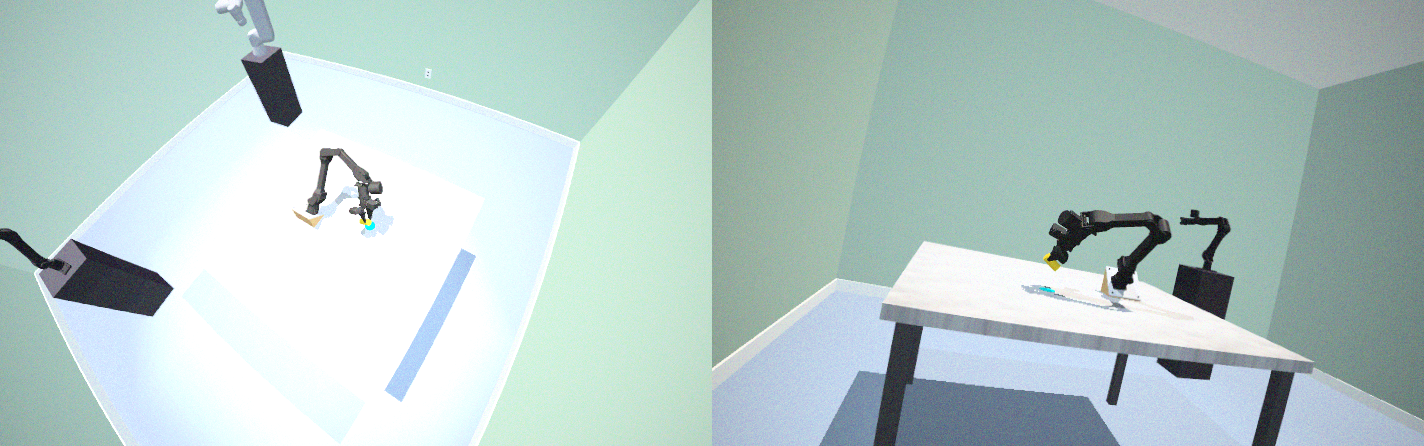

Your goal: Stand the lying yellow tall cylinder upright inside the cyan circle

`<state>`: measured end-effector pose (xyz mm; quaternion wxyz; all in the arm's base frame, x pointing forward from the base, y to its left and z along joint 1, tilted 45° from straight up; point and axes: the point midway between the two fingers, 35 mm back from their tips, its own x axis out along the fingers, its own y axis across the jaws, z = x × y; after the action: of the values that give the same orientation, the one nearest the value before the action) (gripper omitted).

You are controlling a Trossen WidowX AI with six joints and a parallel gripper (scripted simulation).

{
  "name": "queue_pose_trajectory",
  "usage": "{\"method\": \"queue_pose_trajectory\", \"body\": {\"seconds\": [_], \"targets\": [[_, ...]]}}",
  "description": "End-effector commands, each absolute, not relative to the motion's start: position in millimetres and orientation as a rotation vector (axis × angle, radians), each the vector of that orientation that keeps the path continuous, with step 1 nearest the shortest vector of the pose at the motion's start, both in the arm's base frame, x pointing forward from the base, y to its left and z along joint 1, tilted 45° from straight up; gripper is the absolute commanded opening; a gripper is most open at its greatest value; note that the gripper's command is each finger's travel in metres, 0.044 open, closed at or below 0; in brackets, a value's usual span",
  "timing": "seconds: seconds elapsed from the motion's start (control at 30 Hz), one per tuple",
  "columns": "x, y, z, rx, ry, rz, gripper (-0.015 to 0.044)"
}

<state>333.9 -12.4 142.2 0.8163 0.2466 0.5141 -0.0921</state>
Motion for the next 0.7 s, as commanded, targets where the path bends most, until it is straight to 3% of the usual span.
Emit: {"method": "queue_pose_trajectory", "body": {"seconds": [0.0,0.67], "targets": [[333.6,-12.6,142.5,0.526,1.066,-0.218,0.0105],[334.2,-11.4,145.5,0.526,0.94,-0.276,0.0105]]}}
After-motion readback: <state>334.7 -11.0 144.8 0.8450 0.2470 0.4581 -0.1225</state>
